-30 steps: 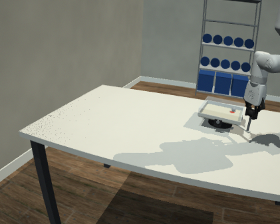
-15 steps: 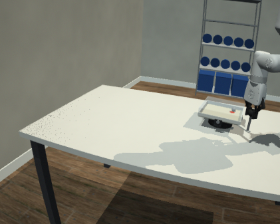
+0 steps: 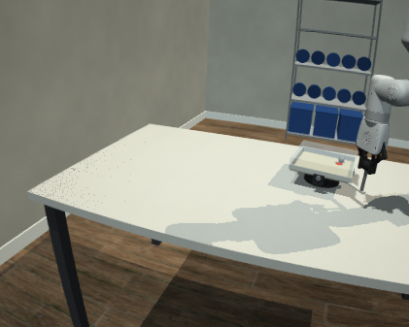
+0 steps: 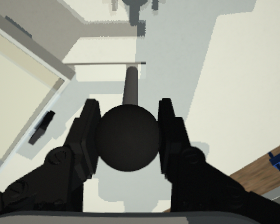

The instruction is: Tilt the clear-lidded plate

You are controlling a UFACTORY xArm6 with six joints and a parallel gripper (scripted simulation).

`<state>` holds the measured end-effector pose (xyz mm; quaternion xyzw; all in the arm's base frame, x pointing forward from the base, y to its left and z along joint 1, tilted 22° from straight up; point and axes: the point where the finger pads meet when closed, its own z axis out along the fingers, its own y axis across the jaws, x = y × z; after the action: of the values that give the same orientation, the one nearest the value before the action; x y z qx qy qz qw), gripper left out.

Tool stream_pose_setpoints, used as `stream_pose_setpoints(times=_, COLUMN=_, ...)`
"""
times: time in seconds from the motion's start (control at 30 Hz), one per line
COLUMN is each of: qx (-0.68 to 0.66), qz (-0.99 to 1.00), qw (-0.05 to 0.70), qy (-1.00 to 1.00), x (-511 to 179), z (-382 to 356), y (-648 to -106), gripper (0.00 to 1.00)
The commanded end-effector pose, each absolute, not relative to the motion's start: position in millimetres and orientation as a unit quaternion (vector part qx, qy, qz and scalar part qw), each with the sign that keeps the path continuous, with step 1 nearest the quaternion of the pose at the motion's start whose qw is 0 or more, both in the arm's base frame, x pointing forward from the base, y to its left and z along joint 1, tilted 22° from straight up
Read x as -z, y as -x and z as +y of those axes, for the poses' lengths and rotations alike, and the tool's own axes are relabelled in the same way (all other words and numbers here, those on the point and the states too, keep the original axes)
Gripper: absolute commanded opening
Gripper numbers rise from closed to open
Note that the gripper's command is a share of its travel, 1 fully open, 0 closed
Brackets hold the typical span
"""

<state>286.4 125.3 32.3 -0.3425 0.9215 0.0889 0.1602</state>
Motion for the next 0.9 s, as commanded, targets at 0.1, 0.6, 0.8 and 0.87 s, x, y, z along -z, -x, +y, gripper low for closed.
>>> stream_pose_setpoints(times=0.1, qx=-0.089, qz=0.921, qw=0.164, qy=0.342, x=-33.1, z=128.8, y=-290.3, gripper=0.00)
stream_pose_setpoints(times=0.6, qx=-0.089, qz=0.921, qw=0.164, qy=0.342, x=-33.7, z=126.1, y=-288.4, gripper=0.00)
stream_pose_setpoints(times=0.8, qx=-0.089, qz=0.921, qw=0.164, qy=0.342, x=-33.8, z=126.1, y=-288.4, gripper=0.00)
stream_pose_setpoints(times=0.87, qx=-0.089, qz=0.921, qw=0.164, qy=0.342, x=-33.8, z=126.1, y=-288.4, gripper=0.00)
